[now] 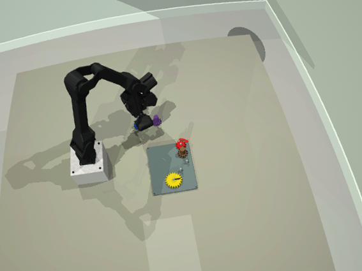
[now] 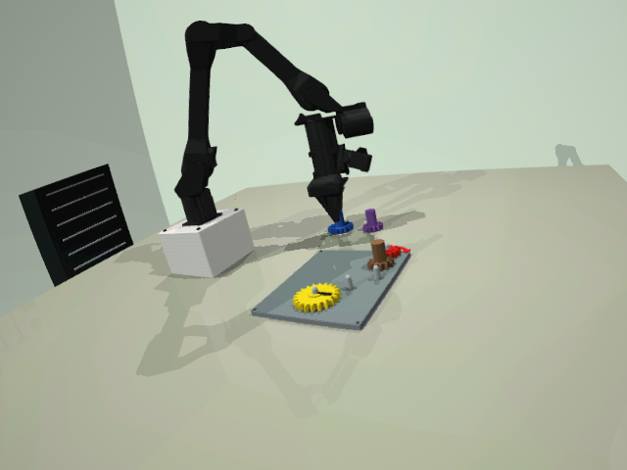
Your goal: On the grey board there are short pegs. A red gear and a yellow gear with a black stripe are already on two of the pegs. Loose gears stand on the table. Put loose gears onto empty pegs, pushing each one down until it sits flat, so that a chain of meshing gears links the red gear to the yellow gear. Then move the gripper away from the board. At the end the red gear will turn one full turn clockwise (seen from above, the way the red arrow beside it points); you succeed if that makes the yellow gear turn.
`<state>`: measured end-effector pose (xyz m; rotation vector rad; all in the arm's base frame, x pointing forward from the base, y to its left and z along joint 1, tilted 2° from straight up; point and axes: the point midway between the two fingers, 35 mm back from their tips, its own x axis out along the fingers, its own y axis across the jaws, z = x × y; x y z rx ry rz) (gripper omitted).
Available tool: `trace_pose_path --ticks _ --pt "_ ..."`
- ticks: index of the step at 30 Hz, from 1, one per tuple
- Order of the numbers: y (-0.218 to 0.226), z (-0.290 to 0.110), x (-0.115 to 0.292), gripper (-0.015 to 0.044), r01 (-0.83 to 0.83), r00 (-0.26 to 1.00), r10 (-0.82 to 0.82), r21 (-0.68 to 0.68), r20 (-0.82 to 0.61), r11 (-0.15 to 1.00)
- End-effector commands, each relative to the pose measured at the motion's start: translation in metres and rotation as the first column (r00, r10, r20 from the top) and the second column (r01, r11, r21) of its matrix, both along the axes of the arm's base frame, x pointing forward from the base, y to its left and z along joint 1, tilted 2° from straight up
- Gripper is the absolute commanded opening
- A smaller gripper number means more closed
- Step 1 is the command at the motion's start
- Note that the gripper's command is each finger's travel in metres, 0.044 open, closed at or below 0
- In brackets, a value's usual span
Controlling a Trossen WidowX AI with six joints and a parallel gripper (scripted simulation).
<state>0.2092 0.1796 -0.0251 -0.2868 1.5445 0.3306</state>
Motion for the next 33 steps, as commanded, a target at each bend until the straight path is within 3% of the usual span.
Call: trace_pose_path --ticks 1,4,15,33 --pt "0.001 0.0 0.0 0.0151 0.003 1.0 -0.003 0.004 -0.002 1.0" --pt "0.001 0.0 0.0 0.0072 0.003 1.0 -0.003 0.004 -0.002 1.0" --pt "0.001 0.0 0.0 0.0 0.003 1.0 -0.003 0.004 -0.002 1.0" --pt "0.003 0.033 0.006 0.0 0.003 1.0 -0.003 0.004 -0.001 1.0"
